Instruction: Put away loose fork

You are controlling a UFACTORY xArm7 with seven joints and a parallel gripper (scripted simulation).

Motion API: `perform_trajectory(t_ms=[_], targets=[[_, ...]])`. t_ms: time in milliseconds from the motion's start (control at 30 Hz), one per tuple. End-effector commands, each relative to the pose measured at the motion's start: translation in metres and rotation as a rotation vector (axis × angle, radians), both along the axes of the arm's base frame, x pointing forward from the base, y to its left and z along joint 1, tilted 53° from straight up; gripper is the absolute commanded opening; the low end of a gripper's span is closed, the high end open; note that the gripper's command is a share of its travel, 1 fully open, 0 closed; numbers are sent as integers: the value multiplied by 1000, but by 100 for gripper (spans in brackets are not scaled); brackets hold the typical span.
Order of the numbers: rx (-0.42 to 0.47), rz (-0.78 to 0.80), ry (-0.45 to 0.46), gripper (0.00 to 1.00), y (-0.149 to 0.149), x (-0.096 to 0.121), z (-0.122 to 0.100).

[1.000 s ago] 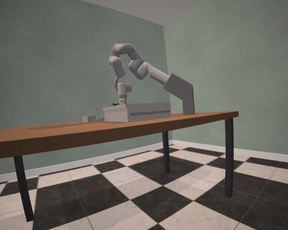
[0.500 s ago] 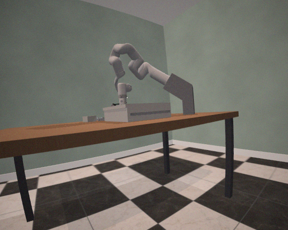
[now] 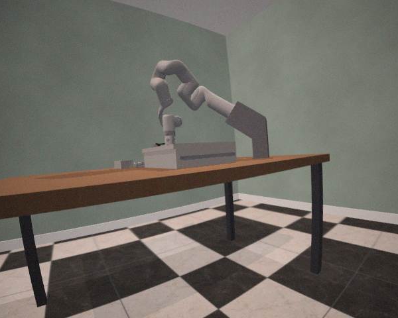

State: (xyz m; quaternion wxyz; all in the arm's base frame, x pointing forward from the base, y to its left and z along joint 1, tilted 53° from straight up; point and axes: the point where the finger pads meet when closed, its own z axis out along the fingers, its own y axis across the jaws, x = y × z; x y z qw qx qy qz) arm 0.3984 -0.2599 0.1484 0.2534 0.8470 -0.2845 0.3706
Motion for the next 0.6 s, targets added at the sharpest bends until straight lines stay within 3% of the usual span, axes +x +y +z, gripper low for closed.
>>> perform_trajectory(t_ms=[0,567], targets=[[0,-1,0,3,0,0,0],[0,-1,0,3,14,-11,13]])
